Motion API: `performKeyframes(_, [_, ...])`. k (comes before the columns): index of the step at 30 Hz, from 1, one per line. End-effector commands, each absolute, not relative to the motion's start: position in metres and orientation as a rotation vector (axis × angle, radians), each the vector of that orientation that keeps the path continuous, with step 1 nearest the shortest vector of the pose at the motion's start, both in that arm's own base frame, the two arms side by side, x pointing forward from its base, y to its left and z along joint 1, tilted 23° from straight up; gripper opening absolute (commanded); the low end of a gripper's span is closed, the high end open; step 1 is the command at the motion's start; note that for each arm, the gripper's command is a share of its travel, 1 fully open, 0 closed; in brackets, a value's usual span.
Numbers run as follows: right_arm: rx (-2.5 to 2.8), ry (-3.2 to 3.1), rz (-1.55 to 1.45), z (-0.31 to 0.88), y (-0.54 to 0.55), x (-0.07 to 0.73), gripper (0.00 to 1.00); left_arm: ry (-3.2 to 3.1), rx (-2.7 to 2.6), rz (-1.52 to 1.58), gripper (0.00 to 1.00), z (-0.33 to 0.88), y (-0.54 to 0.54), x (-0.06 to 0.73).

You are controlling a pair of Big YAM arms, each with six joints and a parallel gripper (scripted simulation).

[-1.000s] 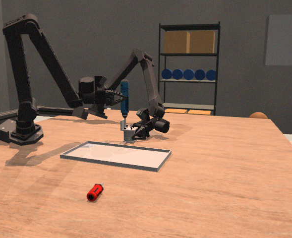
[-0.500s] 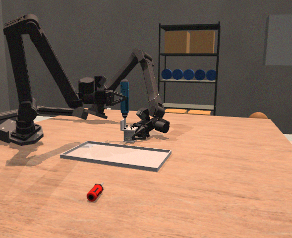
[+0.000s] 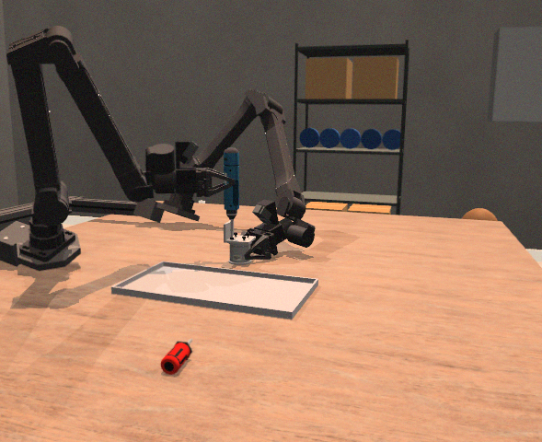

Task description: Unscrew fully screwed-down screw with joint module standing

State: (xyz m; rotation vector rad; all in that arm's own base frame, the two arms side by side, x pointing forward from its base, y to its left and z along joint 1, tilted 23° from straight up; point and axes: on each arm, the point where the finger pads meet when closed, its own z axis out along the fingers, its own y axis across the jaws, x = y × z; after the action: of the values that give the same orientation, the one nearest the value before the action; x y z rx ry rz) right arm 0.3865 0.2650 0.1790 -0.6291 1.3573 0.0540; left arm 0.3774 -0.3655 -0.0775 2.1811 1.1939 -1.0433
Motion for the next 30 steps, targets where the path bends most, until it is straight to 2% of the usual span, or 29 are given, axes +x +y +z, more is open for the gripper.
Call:
performKeyframes(1, [-0.601, 1.327, 0.068, 0.188, 0.2633, 0.3887, 0.42, 1.176, 2.178, -1.028, 0.59, -0.0719, -0.3699, 0.3838])
performKeyframes(30, [-0.604, 1.334, 0.065, 0.1833, 0.2613, 0.3883, 0.42, 1.176, 2.178, -1.028, 0.59, -0.0719, -0.3699, 0.3838])
